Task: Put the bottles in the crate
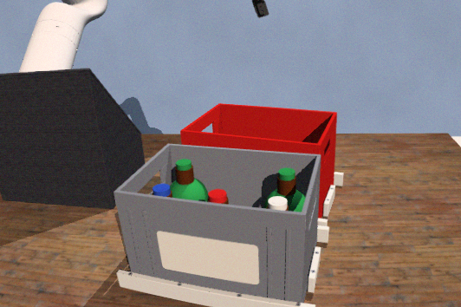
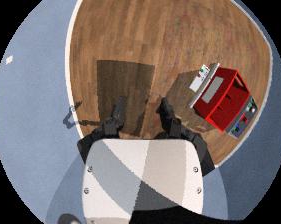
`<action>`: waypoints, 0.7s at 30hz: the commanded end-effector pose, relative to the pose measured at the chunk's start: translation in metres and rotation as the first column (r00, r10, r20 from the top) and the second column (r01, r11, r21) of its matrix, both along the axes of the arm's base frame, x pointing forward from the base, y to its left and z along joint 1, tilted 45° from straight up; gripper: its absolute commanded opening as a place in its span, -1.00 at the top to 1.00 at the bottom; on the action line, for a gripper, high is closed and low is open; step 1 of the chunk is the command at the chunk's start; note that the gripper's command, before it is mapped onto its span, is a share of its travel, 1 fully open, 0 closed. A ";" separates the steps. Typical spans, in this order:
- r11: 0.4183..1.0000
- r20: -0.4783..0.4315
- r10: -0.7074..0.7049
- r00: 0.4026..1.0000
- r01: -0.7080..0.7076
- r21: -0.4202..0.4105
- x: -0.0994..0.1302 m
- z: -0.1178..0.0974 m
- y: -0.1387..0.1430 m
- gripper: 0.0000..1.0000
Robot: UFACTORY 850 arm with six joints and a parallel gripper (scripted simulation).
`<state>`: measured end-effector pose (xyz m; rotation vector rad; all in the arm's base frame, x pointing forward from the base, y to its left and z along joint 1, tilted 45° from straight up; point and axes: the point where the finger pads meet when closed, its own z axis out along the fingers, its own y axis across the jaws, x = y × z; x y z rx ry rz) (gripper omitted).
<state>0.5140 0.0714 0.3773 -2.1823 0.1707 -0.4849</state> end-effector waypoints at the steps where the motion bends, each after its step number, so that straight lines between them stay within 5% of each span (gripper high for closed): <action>1: 0.997 0.022 0.064 0.998 -0.063 -0.044 -0.017 -0.003 -0.001 -0.29; 21: 0.909 0.073 0.372 0.925 -0.347 -0.233 -0.087 -0.021 -0.012 -0.29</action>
